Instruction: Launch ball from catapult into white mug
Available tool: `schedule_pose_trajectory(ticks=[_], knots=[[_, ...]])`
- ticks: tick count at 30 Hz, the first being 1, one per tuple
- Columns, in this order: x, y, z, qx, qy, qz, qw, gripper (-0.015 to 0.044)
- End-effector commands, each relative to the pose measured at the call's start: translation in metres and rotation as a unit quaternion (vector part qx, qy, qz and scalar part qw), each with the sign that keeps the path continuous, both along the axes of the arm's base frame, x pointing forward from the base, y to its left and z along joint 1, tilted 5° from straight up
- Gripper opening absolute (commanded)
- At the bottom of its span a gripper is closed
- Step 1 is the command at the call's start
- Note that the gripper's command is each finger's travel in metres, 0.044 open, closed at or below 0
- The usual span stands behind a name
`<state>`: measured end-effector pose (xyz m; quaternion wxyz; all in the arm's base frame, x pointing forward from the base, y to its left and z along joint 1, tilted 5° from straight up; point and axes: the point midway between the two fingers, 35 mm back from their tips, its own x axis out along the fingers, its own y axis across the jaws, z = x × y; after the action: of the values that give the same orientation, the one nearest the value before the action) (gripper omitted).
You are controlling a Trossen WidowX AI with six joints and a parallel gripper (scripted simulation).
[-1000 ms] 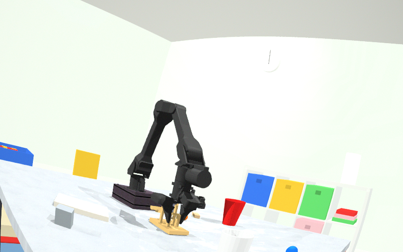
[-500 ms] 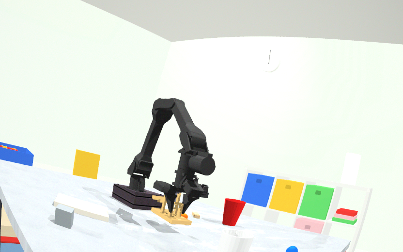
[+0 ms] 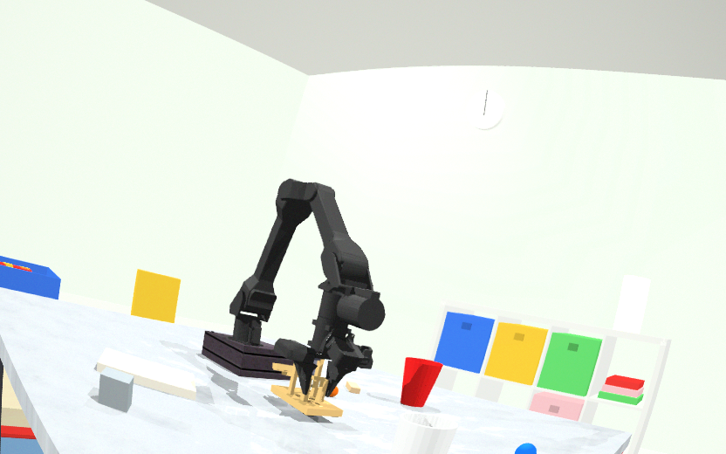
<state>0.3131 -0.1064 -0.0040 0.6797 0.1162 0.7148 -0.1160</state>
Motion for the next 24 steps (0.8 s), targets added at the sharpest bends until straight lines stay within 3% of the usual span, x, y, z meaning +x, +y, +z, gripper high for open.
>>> schedule_pose_trajectory(ticks=[1,16,24], knots=[[0.001,0.000,-0.004,0.000,-0.002,0.000,1.000,0.0000],[-0.001,0.001,-0.016,0.000,0.000,0.000,1.000,0.0000],[-0.001,0.001,-0.016,0.000,0.000,0.000,1.000,0.0210]])
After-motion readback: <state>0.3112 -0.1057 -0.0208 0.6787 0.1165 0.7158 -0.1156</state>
